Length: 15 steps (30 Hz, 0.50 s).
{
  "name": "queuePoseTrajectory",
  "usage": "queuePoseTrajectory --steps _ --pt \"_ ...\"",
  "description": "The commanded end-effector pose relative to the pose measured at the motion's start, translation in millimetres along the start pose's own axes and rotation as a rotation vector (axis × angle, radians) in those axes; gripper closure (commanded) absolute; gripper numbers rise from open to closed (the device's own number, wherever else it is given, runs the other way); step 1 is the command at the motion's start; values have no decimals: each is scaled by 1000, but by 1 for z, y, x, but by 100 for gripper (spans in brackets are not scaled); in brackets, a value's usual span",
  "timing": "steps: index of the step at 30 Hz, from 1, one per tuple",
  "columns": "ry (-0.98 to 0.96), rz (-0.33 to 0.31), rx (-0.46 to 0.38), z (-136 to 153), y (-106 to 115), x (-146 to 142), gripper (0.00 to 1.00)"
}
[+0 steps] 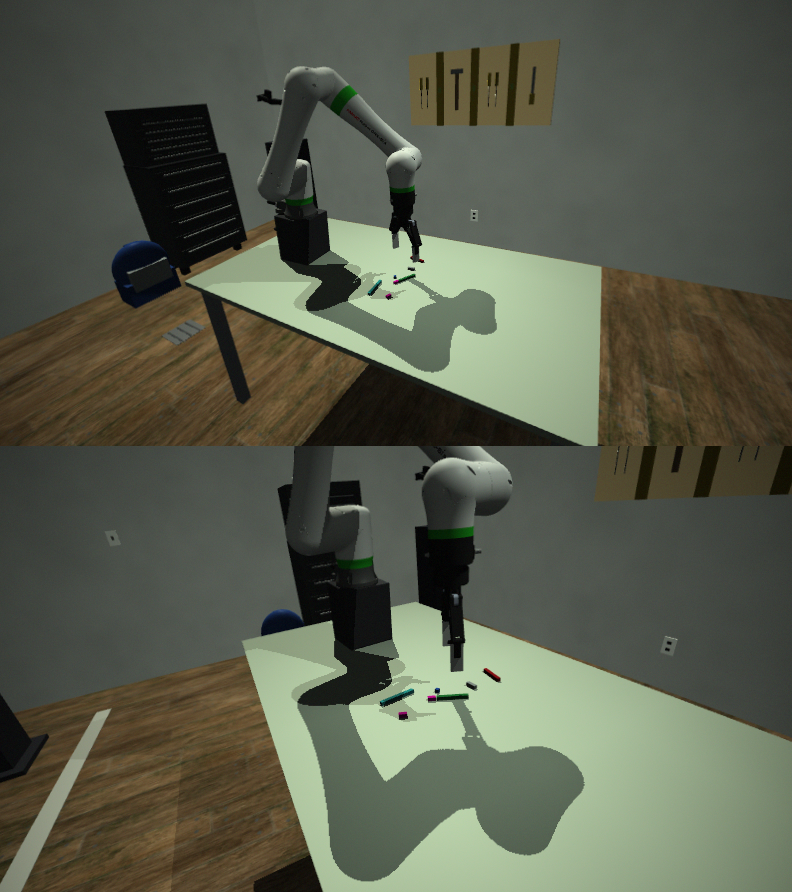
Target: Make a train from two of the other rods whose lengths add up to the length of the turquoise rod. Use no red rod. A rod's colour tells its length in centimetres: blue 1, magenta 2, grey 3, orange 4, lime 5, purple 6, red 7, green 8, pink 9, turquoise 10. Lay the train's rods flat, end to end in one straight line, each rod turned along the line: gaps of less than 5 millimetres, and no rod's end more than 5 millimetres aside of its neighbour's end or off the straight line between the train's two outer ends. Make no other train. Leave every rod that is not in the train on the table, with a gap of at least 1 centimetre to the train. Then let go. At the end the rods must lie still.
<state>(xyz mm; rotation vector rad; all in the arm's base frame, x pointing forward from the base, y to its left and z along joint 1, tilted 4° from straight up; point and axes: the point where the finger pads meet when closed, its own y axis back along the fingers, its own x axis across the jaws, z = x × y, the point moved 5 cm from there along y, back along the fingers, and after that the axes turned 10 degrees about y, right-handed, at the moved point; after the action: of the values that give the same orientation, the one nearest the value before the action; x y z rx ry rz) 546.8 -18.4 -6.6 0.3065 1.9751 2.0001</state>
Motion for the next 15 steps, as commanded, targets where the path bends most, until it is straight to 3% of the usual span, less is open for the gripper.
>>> queuePoseTrajectory --steps 1,9,15 --pt "0 0 0 0 1 0 0" --pt "0 0 0 0 12 0 0" --pt "0 0 0 0 36 0 0"
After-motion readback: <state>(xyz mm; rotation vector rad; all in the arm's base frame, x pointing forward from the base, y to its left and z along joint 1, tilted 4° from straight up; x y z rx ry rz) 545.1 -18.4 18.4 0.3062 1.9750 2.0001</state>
